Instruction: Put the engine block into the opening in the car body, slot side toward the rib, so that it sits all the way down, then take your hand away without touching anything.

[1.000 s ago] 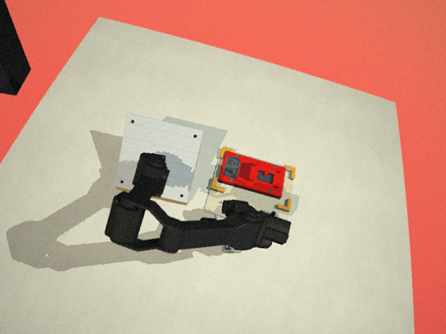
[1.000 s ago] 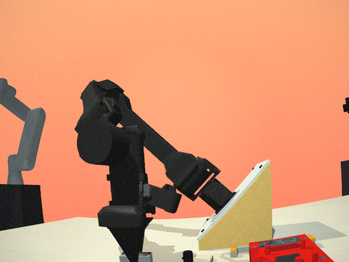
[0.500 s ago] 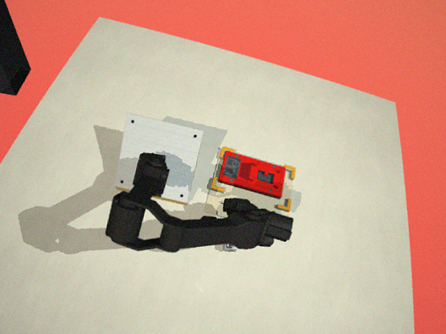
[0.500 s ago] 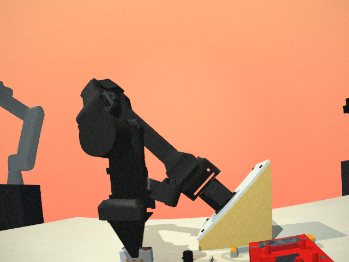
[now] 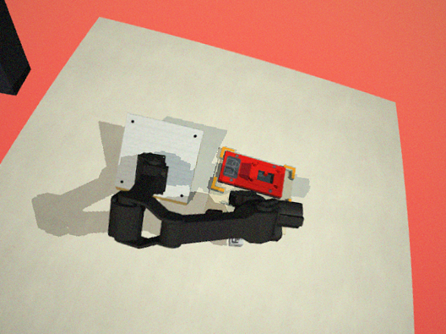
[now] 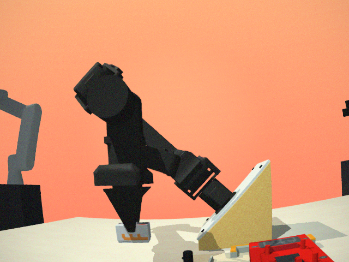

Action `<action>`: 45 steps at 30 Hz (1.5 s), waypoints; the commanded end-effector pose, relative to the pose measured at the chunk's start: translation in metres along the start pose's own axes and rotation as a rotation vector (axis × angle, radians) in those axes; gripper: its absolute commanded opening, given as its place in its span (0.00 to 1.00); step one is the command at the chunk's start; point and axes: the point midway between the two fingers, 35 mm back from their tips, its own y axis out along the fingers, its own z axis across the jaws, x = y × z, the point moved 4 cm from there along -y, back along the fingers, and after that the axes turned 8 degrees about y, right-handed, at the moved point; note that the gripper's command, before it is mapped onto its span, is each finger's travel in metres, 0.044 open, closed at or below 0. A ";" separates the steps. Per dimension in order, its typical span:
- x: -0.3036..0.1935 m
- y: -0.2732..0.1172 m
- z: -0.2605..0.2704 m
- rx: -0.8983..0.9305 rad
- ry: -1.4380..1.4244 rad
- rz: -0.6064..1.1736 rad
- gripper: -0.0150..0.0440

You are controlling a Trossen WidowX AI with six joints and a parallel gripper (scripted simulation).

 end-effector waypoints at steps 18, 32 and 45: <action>-0.002 -0.067 0.007 0.001 0.003 0.006 0.25; 0.023 -0.063 -0.012 0.000 0.226 0.003 0.25; 0.056 -0.052 -0.031 0.005 0.478 0.004 0.25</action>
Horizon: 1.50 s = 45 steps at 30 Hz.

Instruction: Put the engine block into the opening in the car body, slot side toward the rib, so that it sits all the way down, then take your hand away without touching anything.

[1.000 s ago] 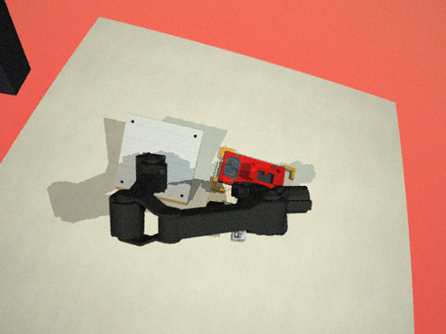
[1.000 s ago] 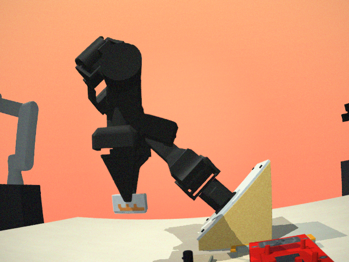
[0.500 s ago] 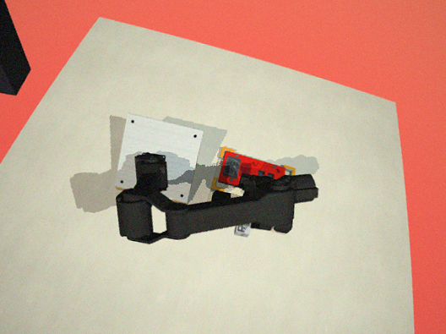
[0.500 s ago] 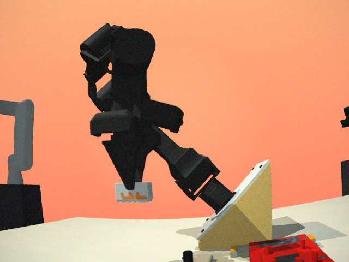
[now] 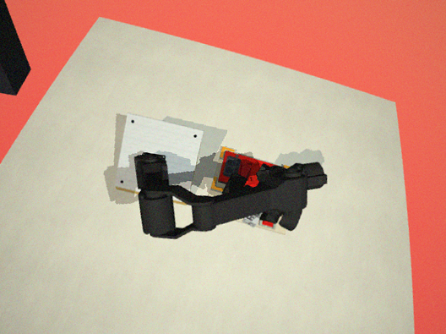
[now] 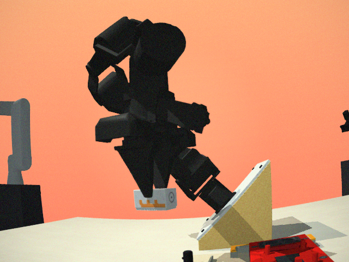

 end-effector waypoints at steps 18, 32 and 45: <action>0.062 0.018 0.000 0.006 0.424 -0.003 0.25; 0.104 0.031 0.006 0.005 0.732 -0.006 0.25; 0.142 0.044 0.016 0.005 1.002 -0.008 0.25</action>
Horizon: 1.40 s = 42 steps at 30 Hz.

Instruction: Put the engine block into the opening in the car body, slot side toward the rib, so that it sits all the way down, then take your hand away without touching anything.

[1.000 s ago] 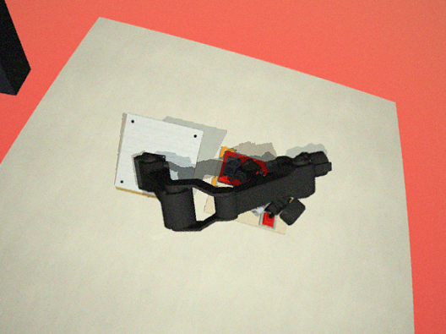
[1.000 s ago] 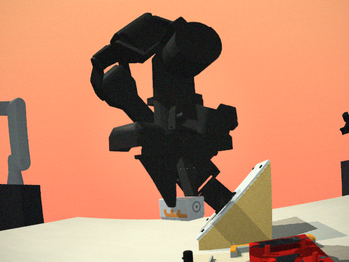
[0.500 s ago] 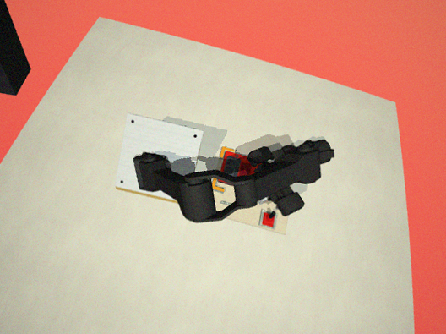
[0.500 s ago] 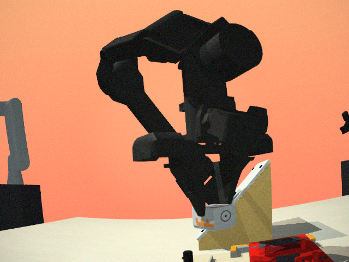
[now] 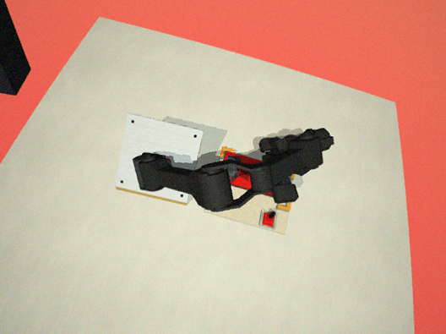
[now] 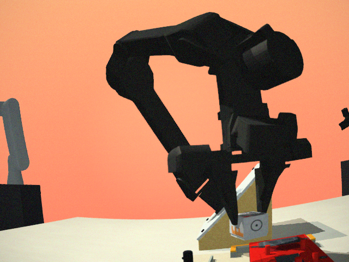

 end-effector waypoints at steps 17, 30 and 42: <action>0.015 0.023 0.057 0.005 0.397 -0.004 0.25; 0.015 0.023 0.057 0.005 0.441 -0.004 0.52; 0.015 0.023 0.058 0.005 0.376 -0.004 0.52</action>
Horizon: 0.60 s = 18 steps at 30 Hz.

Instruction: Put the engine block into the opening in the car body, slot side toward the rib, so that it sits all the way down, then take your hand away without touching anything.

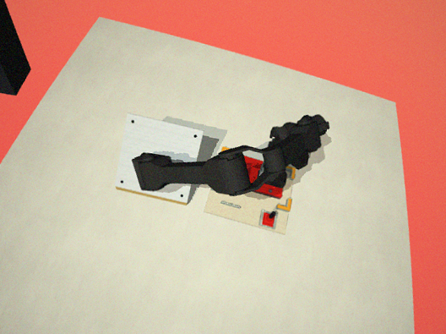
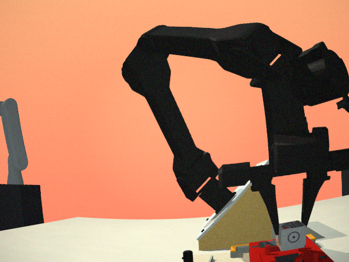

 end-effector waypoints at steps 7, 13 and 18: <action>0.000 0.000 0.001 0.004 -0.028 0.001 0.52; 0.000 0.000 0.001 0.004 -0.023 0.001 0.52; 0.000 0.000 0.002 0.004 0.053 0.001 0.52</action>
